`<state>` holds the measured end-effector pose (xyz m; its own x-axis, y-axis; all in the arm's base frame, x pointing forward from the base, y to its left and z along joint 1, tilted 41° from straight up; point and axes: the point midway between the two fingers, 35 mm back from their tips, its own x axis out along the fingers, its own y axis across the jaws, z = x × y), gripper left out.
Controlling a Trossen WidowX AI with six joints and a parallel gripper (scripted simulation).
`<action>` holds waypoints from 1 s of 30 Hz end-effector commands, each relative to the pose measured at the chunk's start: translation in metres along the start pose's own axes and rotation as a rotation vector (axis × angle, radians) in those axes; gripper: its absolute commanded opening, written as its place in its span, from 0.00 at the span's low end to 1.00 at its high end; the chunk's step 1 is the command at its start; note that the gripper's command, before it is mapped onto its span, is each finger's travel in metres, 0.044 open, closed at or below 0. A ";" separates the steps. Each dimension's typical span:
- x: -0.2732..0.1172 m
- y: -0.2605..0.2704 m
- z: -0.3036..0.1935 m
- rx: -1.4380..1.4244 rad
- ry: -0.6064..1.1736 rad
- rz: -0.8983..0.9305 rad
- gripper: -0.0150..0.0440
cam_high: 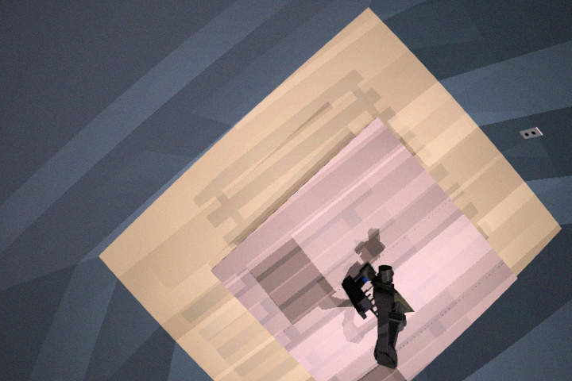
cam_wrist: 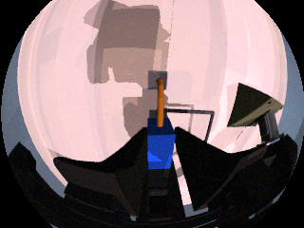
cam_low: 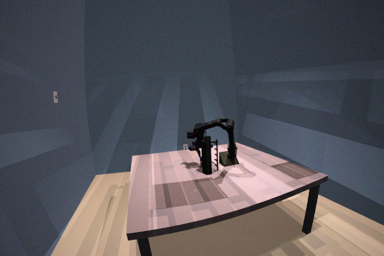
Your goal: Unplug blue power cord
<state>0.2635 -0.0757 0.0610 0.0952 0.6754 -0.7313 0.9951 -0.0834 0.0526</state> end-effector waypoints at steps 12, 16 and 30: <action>-0.006 -0.002 0.023 0.021 -0.046 0.006 0.53; -0.006 -0.002 0.023 0.021 -0.046 0.006 0.53; -0.014 -0.002 0.018 0.029 -0.044 0.011 0.53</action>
<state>0.2587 -0.1003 0.0557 0.1020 0.6405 -0.7611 0.9930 -0.1114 0.0394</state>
